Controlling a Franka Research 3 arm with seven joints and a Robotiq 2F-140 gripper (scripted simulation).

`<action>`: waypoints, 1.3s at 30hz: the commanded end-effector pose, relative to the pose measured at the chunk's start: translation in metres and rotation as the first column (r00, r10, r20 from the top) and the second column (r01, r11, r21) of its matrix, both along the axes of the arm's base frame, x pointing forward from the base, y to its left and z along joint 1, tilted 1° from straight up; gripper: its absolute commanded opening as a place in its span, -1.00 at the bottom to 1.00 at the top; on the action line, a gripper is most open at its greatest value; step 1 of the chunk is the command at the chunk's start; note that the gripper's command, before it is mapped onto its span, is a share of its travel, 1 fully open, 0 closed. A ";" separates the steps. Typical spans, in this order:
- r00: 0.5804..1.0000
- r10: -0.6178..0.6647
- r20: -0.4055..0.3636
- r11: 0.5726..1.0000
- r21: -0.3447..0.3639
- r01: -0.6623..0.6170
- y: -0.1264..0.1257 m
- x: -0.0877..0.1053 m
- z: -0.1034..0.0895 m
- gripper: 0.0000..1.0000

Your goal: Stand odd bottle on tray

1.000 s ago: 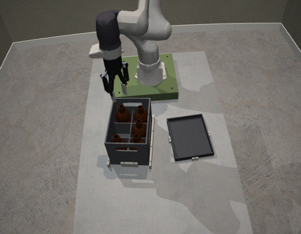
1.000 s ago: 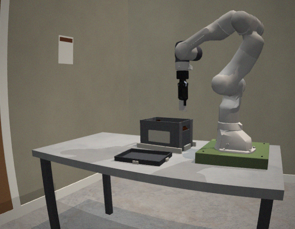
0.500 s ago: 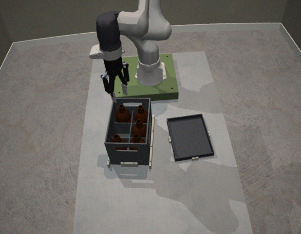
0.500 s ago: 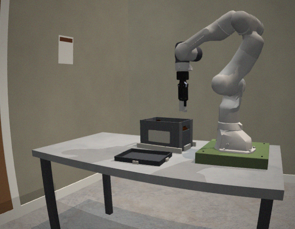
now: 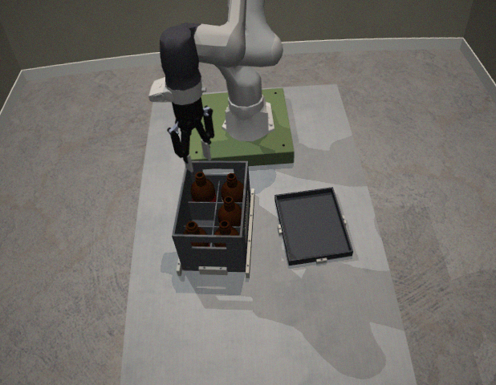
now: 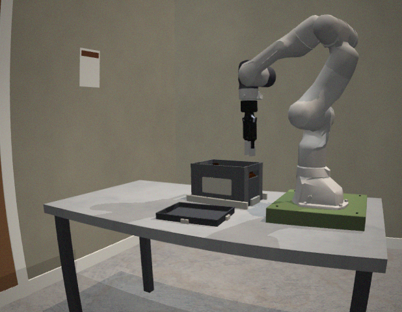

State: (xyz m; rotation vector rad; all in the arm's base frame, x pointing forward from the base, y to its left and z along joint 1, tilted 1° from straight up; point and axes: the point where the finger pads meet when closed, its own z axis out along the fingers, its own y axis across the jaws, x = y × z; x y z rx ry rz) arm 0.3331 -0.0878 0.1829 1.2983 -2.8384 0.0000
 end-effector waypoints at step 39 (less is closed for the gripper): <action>1.000 0.005 0.008 1.000 -0.003 -0.004 -0.002 0.002 -0.025 -0.12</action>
